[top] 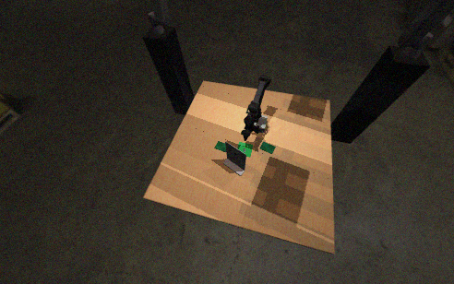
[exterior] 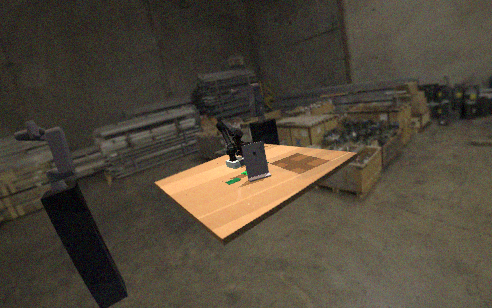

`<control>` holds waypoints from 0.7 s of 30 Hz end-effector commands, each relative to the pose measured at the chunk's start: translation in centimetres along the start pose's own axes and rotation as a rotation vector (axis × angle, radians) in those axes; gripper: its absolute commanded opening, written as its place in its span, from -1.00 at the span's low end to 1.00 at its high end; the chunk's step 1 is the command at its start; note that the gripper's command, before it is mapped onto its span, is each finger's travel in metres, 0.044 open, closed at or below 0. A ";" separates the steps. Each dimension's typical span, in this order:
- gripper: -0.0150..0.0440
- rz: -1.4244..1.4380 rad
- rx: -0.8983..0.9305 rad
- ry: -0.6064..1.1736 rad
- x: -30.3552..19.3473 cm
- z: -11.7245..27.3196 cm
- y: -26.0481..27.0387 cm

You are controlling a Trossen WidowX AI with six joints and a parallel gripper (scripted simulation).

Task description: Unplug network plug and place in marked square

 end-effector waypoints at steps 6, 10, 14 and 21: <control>0.04 0.001 -0.015 0.000 -0.1 2.1 -2.0; 0.04 0.002 -0.015 -0.001 -0.2 3.0 -2.7; 0.04 0.003 -0.014 -0.001 -0.2 4.1 -3.5; 0.04 0.005 -0.013 -0.002 -0.2 5.9 -4.6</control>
Point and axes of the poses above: the point midway between the two fingers, 35 mm back from their tips, its own z axis back along the fingers, its own y axis across the jaws, x = y × z, the point moved 9 cm from there along z, back along the fingers, and after that the axes turned 3 degrees about z, right-handed, at the moved point
